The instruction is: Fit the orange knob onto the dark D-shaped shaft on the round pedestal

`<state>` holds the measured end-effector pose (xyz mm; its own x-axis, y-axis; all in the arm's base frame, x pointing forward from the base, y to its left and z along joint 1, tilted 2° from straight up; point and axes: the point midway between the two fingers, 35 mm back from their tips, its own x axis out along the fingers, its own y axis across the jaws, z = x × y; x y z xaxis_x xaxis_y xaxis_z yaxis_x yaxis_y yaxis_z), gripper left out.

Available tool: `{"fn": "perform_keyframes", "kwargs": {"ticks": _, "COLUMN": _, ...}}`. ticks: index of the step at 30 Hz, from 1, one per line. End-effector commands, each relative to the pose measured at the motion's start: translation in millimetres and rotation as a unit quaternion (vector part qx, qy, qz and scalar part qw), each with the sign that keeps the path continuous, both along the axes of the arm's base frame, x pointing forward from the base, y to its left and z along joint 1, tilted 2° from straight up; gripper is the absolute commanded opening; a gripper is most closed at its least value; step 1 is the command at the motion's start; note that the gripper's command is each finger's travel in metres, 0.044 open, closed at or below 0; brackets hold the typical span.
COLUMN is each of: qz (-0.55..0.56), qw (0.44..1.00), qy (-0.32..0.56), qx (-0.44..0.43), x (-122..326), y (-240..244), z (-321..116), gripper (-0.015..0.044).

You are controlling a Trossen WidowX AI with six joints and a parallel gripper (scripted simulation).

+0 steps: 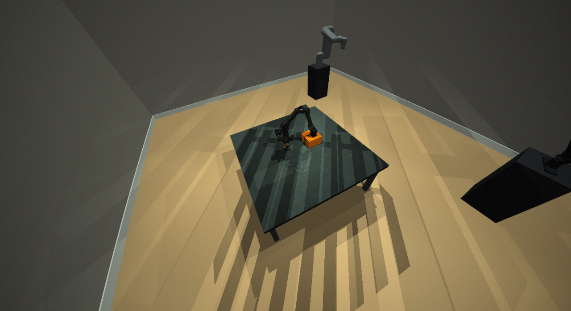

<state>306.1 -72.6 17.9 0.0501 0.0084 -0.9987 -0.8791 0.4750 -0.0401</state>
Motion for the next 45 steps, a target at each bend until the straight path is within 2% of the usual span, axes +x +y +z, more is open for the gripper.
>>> {"fn": "perform_keyframes", "kwargs": {"ticks": 1, "qz": 0.003, "qw": 1.0, "qy": 0.0, "qx": 0.0, "x": -3.0, "y": 0.7, "z": 0.7, "gripper": 0.0}}
{"fn": "perform_keyframes", "kwargs": {"ticks": 37, "qz": 0.025, "qw": 1.0, "qy": -0.001, "qx": -0.001, "x": -4.0, "y": 0.0, "z": -4.5, "gripper": 0.0}}
{"fn": "perform_keyframes", "kwargs": {"ticks": 45, "qz": -0.015, "qw": 1.0, "qy": 0.0, "qx": 0.001, "x": -2.6, "y": -0.2, "z": -4.8, "gripper": 0.0}}
